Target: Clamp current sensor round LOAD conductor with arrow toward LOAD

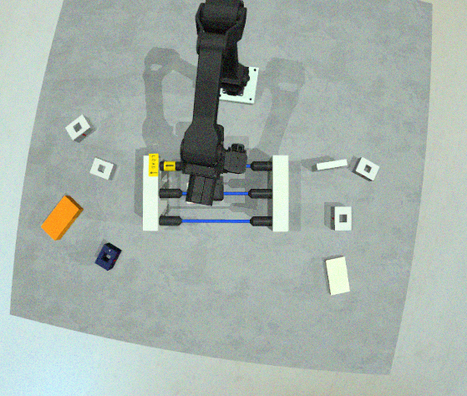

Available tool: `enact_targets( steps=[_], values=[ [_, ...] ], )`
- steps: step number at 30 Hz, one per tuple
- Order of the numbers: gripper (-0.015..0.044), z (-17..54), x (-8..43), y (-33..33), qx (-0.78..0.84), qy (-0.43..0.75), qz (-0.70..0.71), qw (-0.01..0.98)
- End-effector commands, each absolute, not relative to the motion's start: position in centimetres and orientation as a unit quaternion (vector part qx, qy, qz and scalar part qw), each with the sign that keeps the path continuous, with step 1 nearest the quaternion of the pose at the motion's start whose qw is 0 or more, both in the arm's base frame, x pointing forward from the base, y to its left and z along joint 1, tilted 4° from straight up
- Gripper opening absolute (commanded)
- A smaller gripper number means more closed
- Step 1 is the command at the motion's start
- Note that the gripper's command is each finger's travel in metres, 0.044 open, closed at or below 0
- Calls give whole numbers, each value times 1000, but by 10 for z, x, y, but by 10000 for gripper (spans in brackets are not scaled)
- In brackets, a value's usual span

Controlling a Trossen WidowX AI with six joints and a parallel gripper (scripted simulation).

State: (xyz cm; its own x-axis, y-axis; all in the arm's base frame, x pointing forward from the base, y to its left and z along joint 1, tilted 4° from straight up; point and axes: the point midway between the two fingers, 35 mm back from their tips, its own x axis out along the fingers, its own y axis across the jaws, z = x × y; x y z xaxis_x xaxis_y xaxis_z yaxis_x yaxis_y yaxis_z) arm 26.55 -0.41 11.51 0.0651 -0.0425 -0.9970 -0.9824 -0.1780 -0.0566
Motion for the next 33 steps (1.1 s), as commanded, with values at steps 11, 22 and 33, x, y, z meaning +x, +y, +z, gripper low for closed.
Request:
enact_targets(
  steps=[11, 22, 33],
  values=[
    [0, 115, 265, -4, -569, 450, 515, 456],
    [0, 115, 264, 2, -569, 450, 515, 457],
    [0, 114, 262, 16, -569, 450, 515, 457]
  ],
)
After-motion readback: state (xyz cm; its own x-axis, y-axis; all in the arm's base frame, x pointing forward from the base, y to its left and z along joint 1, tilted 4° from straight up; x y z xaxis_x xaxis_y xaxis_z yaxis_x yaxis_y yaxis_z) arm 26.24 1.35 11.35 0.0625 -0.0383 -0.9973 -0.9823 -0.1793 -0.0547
